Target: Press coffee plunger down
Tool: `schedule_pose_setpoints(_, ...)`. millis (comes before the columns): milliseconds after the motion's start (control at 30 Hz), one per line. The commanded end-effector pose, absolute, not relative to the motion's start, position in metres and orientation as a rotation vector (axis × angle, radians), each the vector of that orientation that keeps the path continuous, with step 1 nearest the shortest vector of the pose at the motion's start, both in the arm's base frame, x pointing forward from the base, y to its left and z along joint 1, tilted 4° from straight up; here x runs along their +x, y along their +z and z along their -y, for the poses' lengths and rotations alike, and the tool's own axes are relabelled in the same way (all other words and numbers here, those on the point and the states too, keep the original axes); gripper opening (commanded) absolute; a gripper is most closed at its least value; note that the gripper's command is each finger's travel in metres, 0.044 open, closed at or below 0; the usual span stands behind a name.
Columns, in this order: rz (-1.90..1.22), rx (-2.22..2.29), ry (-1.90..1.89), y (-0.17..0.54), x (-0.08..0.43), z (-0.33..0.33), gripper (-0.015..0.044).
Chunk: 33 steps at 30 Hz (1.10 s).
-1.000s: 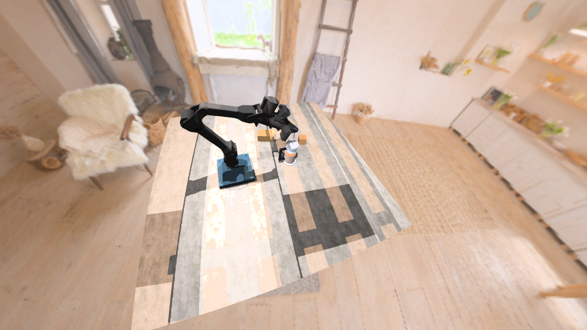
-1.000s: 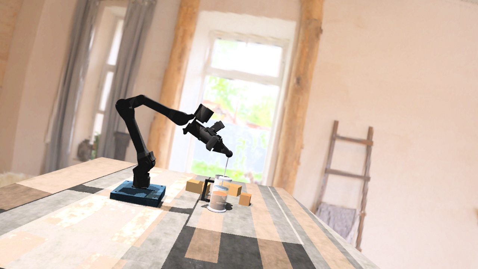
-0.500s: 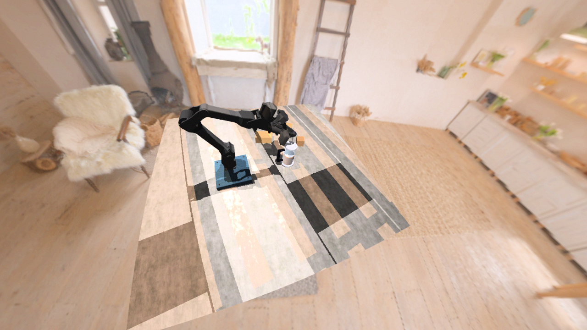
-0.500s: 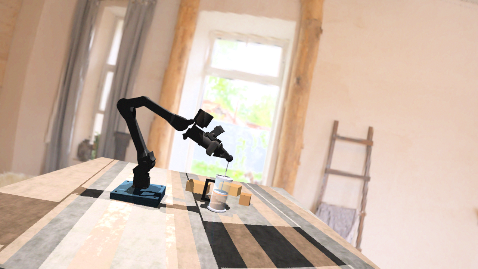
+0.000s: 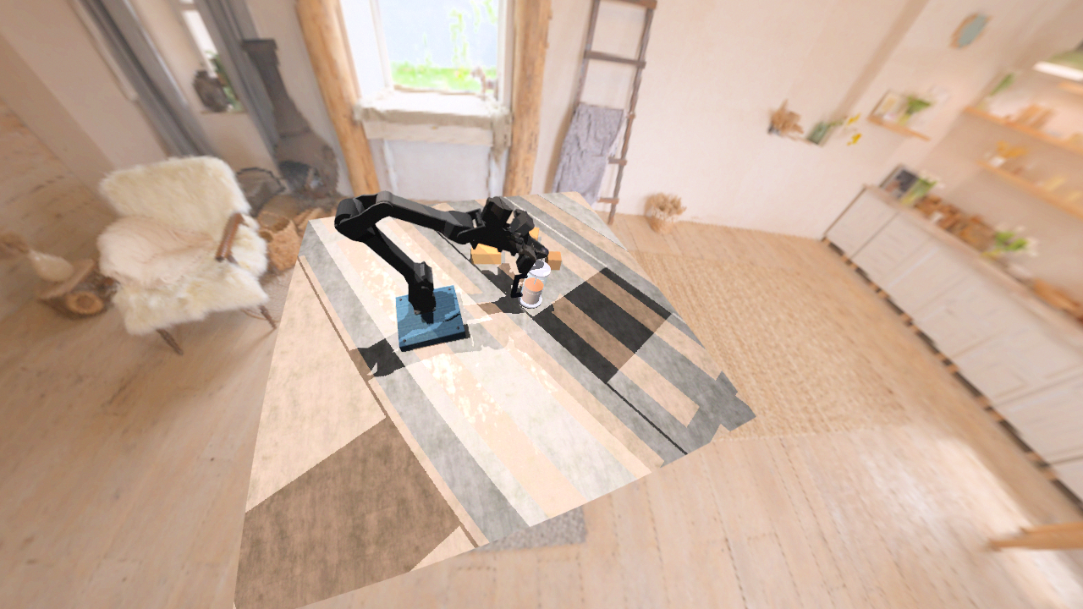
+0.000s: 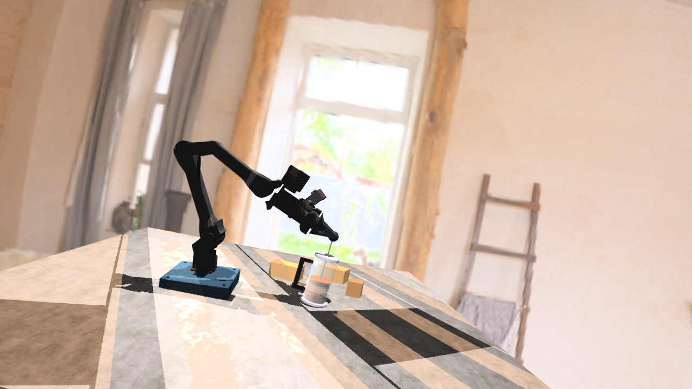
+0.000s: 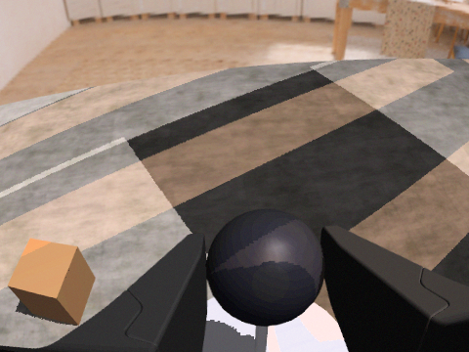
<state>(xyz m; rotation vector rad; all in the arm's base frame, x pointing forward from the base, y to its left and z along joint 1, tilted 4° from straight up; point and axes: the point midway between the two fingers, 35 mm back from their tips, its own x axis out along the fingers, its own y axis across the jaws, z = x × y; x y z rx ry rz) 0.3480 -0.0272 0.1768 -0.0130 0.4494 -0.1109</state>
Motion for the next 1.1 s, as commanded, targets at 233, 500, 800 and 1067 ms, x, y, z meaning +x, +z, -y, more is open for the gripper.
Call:
schedule_pose_setpoints(233, -0.539, -0.02, -0.109, 0.1462, 0.3484, 0.0287, 0.0128)
schedule_pose_setpoints(500, -0.539, -0.02, -0.109, 0.1478, 0.3508, 0.029, 0.0128)
schedule_pose_setpoints(800, -0.539, -0.02, -0.109, 0.1489, 0.3531, 0.0292, 0.0128)
schedule_pose_setpoints(1067, -0.538, -0.02, -0.109, 0.1494, 0.3546, 0.0293, 0.0128)
